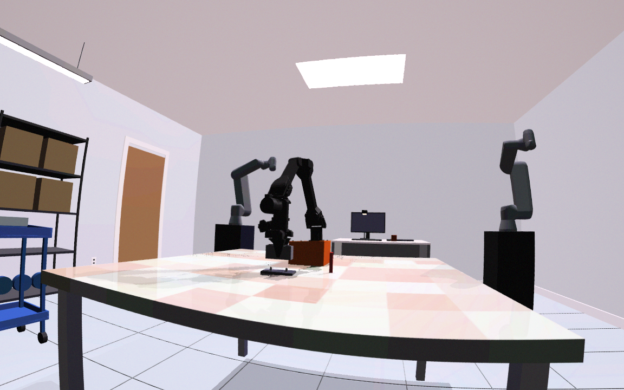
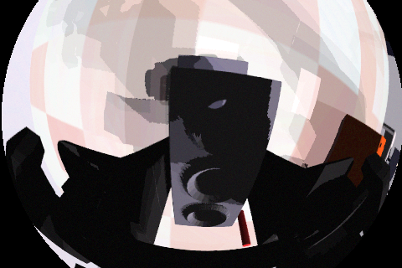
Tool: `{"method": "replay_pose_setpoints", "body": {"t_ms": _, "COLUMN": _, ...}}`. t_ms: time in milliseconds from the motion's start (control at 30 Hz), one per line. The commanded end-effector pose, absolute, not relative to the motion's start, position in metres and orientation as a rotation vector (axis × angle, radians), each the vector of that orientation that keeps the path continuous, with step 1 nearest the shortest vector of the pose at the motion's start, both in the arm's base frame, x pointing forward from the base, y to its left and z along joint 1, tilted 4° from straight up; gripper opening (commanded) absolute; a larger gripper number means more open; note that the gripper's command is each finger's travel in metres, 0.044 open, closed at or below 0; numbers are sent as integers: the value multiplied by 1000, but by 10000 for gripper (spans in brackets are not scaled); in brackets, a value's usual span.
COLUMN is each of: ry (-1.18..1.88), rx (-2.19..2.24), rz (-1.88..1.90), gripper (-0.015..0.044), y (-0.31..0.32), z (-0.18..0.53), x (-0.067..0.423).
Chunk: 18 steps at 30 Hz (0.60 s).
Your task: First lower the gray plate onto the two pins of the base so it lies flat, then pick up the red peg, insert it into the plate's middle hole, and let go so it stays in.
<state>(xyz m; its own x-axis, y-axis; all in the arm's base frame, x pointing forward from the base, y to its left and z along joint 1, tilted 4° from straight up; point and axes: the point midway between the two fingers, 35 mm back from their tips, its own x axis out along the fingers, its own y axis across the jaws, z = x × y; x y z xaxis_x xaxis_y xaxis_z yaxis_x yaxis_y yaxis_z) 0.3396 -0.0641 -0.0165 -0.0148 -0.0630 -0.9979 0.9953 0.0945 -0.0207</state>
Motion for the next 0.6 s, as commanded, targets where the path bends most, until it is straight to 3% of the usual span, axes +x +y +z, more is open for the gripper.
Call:
{"method": "replay_pose_setpoints", "body": {"t_ms": 0, "ry": 1219, "rx": 1080, "rz": -1178, "gripper": 0, "y": -65, "z": -17, "x": 339}}
{"method": "replay_pose_setpoints", "body": {"t_ms": 567, "ry": 1219, "rx": 1080, "rz": -1178, "gripper": 0, "y": -66, "z": -18, "x": 340}}
